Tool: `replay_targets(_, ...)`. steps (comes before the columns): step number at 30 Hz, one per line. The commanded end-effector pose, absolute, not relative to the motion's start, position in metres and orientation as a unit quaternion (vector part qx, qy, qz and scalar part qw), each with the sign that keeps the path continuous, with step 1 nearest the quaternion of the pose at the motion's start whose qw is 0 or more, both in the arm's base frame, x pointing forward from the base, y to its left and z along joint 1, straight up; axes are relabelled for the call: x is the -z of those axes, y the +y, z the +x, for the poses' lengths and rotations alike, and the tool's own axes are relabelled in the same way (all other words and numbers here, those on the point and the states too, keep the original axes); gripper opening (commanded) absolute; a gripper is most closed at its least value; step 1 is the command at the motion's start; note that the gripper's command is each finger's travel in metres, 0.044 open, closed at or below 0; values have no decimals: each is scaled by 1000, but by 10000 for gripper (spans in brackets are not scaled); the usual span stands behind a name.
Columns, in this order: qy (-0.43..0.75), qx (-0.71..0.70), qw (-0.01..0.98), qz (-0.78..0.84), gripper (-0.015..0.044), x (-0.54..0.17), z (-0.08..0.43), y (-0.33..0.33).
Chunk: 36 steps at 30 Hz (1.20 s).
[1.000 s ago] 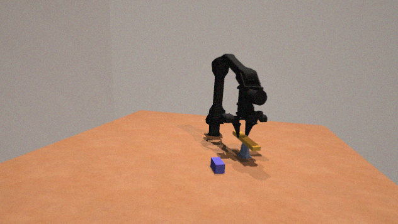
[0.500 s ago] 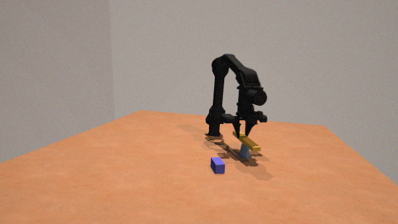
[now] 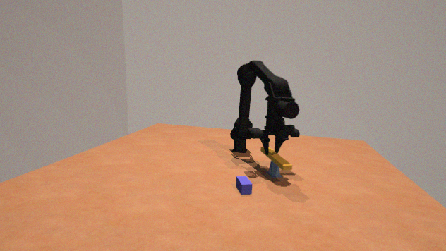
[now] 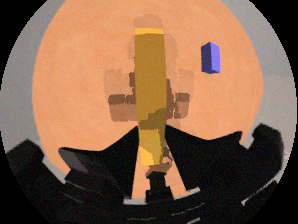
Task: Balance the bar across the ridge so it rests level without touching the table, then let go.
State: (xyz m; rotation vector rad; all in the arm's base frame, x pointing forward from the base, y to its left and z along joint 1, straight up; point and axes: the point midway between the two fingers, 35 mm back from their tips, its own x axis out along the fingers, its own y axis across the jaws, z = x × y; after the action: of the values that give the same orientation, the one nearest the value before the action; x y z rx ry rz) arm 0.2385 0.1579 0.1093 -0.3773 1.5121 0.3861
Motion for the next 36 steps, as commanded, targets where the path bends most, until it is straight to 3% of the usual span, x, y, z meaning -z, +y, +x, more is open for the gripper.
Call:
replay_targets(1,677,-173,696,-167,0,-109,239,159)
replay_targets(36,677,-173,696,-167,0,-106,238,158)
